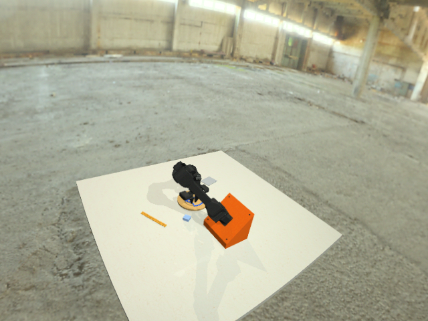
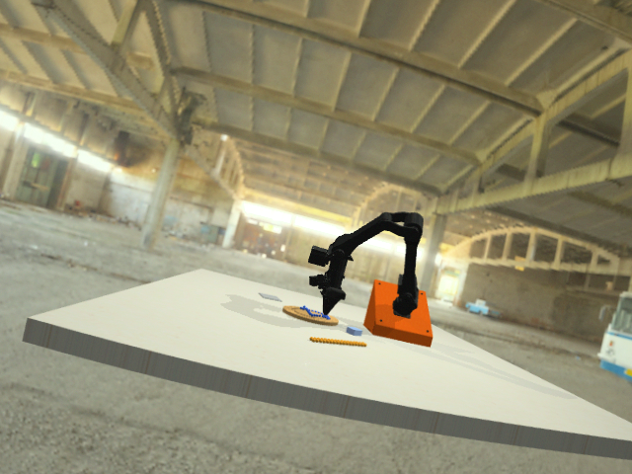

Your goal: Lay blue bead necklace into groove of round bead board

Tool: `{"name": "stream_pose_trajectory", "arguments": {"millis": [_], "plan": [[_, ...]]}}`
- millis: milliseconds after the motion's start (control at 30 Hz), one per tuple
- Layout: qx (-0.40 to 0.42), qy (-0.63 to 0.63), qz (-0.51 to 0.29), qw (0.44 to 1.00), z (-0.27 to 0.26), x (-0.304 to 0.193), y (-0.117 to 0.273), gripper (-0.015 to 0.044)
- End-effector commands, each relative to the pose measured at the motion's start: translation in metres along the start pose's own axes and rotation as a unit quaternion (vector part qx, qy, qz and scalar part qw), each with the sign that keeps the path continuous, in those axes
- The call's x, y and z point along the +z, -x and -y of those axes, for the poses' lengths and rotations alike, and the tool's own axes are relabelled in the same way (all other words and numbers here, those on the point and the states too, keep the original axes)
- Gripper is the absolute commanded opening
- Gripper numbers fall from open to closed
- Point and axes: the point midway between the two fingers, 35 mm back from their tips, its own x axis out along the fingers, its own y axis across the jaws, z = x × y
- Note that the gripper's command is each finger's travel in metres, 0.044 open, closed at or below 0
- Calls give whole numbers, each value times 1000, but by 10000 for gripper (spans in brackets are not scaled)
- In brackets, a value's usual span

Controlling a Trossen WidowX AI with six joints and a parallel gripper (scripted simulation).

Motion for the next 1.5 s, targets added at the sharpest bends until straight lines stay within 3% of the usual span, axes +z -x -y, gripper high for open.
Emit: {"name": "stream_pose_trajectory", "arguments": {"millis": [0,300,467,1467], "plan": [[4,-6,-7,1000,-1,-4,-9,120],[4,-6,-8,1000,-1,-5,-12,120],[2,-3,-5,1000,0,-3,-9,0],[4,-6,-8,1000,-1,-5,-4,0]]}}
